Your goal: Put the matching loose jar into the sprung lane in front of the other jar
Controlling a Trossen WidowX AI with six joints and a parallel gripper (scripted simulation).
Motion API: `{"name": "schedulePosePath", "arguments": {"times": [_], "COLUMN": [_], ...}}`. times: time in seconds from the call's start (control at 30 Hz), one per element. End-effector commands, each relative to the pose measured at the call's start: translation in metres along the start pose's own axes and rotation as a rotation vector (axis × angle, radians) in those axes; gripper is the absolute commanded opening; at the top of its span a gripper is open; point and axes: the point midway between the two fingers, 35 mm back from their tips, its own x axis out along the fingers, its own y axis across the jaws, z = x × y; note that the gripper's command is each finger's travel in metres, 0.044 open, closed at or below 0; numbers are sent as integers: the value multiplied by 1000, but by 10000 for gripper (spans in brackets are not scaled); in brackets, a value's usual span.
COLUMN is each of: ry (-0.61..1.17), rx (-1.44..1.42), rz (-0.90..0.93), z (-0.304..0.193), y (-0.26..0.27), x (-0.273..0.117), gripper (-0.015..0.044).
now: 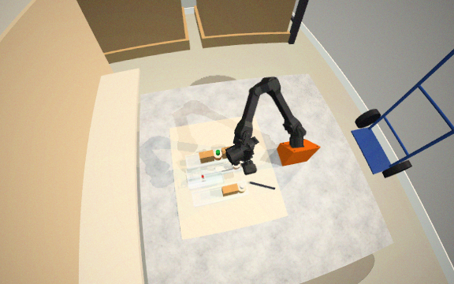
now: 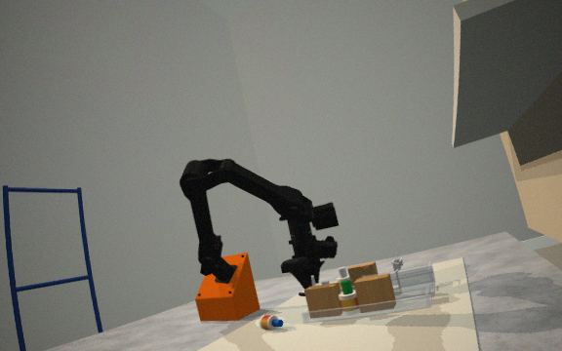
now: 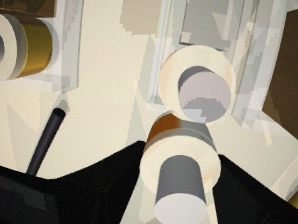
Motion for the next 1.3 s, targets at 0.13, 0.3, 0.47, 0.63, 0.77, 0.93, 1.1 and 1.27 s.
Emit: {"name": "schedulePosePath", "arguments": {"times": [0.13, 0.3, 0.47, 0.63, 0.77, 0.93, 1.1, 1.27], "ry": [-15, -15, -16, -16, -16, -16, -16, -16], "rx": [9, 9, 9, 9, 9, 9, 9, 9], "rz": [0, 0, 0, 0, 0, 0, 0, 0], "z": [9, 11, 13, 15, 17, 19, 21, 23], "y": [-1, -1, -1, -1, -1, -1, -1, -2], "x": [-2, -2, -2, -2, -2, -2, -2, -2], "gripper": [0, 0, 0, 0, 0, 0, 0, 0]}}
